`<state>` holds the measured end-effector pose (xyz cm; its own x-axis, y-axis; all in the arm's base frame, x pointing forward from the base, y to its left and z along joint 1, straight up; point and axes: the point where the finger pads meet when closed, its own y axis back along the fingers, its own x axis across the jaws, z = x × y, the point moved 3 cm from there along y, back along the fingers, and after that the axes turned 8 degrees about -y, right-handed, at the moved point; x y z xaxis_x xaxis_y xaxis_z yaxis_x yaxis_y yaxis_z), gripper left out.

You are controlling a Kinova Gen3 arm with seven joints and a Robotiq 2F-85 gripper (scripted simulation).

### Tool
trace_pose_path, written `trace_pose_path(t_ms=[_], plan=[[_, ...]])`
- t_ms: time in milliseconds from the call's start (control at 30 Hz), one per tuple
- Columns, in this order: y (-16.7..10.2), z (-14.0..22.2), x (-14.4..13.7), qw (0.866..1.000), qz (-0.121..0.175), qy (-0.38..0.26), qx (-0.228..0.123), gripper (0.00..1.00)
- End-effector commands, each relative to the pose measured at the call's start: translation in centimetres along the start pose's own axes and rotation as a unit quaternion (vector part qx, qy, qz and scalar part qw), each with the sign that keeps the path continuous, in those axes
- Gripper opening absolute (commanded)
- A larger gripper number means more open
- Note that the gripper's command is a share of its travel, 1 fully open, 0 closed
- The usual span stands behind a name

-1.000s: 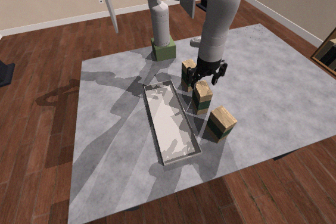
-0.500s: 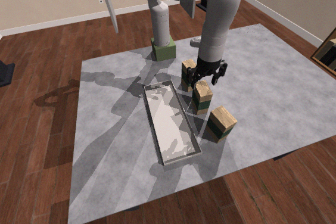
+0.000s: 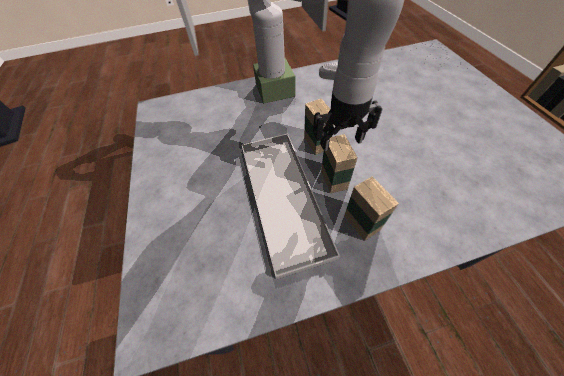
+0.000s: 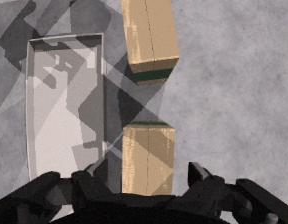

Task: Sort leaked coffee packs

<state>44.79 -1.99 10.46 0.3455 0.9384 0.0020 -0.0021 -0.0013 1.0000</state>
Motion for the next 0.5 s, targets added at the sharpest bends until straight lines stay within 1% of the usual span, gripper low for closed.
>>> trace_pose_path(t_ms=[0, 367, 467], plan=[[0.1, 0.0, 0.0, 1.0, 0.0, 0.0, -0.001, 0.85], [-0.6, 0.0, 0.0, 1.0, 0.0, 0.0, -0.001, 0.85], [-1.3, 0.0, 0.0, 1.0, 0.0, 0.0, -0.001, 0.85]])
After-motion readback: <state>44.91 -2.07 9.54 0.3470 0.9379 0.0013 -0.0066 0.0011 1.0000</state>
